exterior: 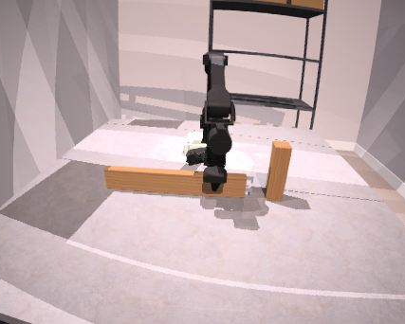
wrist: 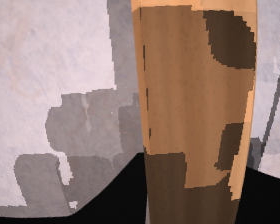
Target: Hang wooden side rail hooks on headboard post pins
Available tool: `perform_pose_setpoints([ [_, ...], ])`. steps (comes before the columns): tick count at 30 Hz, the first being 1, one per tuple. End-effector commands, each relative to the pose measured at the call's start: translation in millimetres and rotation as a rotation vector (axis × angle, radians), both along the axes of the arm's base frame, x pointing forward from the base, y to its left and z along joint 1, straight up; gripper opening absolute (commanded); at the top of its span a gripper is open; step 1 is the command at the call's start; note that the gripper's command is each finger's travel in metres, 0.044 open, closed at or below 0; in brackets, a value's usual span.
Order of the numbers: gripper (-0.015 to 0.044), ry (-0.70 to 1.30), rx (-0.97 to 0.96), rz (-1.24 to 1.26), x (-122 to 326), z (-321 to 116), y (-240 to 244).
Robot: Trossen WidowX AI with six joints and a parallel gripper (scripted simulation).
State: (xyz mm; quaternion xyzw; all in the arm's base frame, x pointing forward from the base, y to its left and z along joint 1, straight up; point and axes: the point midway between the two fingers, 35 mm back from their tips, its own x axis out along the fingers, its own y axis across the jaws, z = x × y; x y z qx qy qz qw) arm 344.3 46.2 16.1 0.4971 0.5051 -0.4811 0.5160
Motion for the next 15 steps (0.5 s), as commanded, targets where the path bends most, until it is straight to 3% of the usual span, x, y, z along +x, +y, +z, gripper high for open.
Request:
perform_pose_setpoints([
  [1, 0.0000, 0.000, 0.000, 0.000, 0.2, 0.0, 0.0],
  [15, 0.0000, 0.005, -0.004, -0.014, 0.2, 1.3, 0.0],
])
